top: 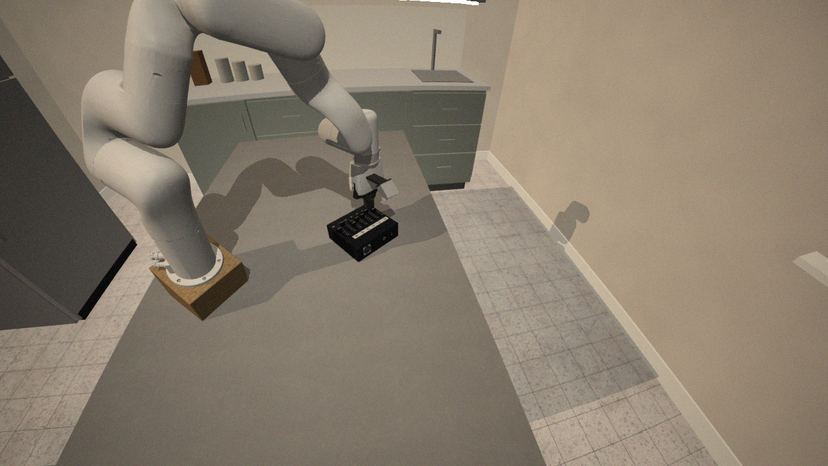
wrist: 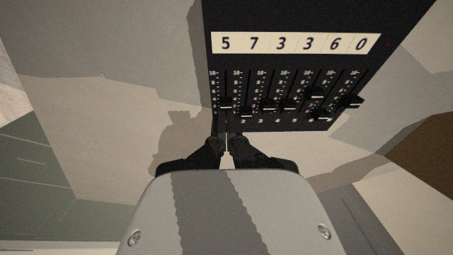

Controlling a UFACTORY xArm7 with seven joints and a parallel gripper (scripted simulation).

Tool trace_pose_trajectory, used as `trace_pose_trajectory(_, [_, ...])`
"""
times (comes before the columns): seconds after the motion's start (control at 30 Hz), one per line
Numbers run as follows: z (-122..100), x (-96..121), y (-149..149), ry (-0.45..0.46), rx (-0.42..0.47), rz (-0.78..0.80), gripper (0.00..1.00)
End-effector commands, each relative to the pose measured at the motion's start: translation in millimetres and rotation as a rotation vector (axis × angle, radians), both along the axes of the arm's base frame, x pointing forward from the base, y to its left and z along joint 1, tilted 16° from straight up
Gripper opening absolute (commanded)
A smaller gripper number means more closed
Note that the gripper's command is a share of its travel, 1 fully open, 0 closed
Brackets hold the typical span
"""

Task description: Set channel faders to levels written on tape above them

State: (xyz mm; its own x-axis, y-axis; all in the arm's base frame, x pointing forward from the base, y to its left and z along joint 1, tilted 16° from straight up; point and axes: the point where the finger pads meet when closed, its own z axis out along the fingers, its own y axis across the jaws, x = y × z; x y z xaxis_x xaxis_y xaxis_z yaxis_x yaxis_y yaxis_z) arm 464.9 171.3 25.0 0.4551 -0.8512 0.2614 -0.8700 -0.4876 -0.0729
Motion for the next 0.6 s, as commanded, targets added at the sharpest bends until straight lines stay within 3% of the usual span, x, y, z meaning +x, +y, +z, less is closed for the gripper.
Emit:
trace_pose_trajectory(0.0, [2.1,2.3,-1.1,-0.003,0.002,0.001,0.0])
trace_pose_trajectory(0.57, [3.0,3.9,-4.0,-0.003,0.002,0.001,0.0])
